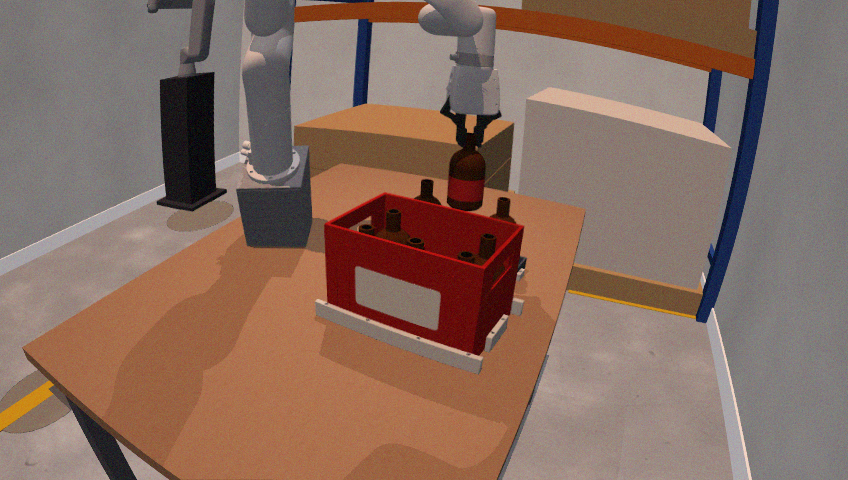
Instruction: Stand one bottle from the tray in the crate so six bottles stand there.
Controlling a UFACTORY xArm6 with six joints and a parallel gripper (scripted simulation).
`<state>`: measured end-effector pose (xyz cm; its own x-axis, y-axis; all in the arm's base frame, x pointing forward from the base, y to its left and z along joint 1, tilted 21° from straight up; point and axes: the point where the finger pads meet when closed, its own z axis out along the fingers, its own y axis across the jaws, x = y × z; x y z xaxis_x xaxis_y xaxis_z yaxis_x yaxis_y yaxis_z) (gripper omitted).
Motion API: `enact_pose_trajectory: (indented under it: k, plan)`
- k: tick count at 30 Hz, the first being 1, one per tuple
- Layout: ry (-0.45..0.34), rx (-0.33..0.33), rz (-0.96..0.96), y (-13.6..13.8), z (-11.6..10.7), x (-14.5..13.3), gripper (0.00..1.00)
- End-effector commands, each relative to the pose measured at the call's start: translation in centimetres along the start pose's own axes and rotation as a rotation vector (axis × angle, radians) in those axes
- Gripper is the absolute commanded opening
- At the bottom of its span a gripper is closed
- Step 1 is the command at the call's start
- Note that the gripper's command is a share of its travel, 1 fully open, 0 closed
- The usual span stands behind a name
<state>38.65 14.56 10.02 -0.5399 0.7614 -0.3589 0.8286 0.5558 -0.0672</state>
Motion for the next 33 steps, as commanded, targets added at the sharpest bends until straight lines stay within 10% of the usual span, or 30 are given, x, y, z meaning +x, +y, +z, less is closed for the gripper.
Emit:
enact_pose_trajectory:
  k: [1,33]
  plan:
    - [0.000,-0.004,0.001,0.13,-0.17,-0.03,0.00]
    - [0.000,-0.004,0.001,0.13,-0.80,-0.03,0.00]
